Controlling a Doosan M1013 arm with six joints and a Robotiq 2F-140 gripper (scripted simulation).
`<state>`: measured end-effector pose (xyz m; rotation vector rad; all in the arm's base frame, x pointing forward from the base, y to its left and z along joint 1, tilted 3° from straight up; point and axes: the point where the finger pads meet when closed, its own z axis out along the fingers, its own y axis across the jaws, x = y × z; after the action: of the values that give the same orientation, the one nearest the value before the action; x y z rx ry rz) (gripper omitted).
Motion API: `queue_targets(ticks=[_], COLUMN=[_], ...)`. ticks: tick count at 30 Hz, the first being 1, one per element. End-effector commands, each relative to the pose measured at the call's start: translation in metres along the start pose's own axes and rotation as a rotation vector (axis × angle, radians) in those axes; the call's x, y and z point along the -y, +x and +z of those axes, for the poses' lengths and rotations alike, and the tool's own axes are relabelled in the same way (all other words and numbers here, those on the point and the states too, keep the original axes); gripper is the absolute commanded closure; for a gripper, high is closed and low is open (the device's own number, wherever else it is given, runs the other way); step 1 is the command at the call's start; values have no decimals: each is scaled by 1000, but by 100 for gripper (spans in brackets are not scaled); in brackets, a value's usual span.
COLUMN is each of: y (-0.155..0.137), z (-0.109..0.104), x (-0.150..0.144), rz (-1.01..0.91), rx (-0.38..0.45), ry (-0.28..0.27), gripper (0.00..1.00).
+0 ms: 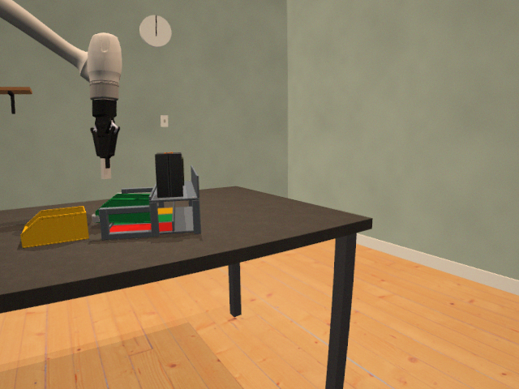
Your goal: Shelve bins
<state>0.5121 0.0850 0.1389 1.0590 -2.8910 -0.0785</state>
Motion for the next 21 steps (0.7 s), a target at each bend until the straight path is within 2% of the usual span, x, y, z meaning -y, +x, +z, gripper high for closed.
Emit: queue_targets(ticks=[1,10,12,16,21], y=[12,36,36,50,53], z=[3,11,11,16,18], x=[-6,-19,-19,-26,-28], rz=[-167,-491,-491,-678,-731], rx=[13,20,20,22,23], ry=[-2,12,12,22,24], gripper=[90,90,90,90,90])
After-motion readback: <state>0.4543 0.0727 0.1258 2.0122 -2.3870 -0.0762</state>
